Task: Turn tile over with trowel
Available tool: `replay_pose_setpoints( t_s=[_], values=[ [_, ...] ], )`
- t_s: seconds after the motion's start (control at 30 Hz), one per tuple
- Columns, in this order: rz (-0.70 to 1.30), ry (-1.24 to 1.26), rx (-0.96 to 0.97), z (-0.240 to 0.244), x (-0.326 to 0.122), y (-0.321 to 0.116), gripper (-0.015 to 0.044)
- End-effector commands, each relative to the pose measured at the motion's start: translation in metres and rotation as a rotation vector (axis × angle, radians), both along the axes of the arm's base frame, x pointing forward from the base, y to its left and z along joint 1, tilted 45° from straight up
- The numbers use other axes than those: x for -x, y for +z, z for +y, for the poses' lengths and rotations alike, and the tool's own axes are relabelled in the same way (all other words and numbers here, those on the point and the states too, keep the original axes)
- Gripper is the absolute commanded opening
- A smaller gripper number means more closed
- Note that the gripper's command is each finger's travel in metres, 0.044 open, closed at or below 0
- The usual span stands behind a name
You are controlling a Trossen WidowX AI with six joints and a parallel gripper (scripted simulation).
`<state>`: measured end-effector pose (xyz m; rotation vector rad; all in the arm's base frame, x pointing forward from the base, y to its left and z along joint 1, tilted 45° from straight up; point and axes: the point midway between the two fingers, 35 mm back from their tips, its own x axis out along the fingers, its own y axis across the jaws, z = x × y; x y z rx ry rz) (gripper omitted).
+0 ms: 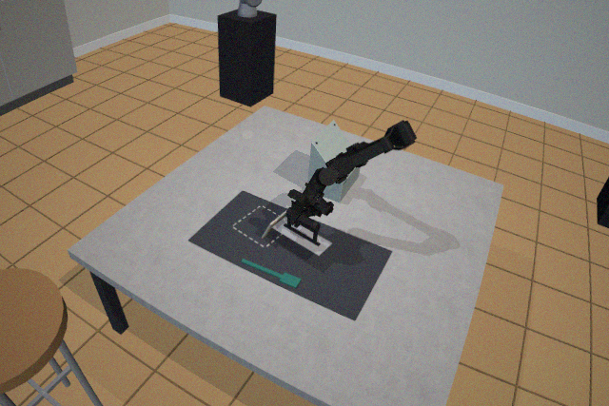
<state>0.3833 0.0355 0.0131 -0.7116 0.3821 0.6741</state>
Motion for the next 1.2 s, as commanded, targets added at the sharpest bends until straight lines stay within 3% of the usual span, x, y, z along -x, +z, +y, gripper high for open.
replay_pose_setpoints(
  t_s=[0.0, 0.63, 1.17],
  values=[
    [-0.002, -0.005, 0.004, -0.009, 0.000, -0.006, 0.0000],
    [-0.002, -0.005, 0.004, -0.022, 0.003, -0.024, 0.0000],
    [-0.002, -0.005, 0.003, -0.002, -0.004, 0.034, 0.0000]
  ],
)
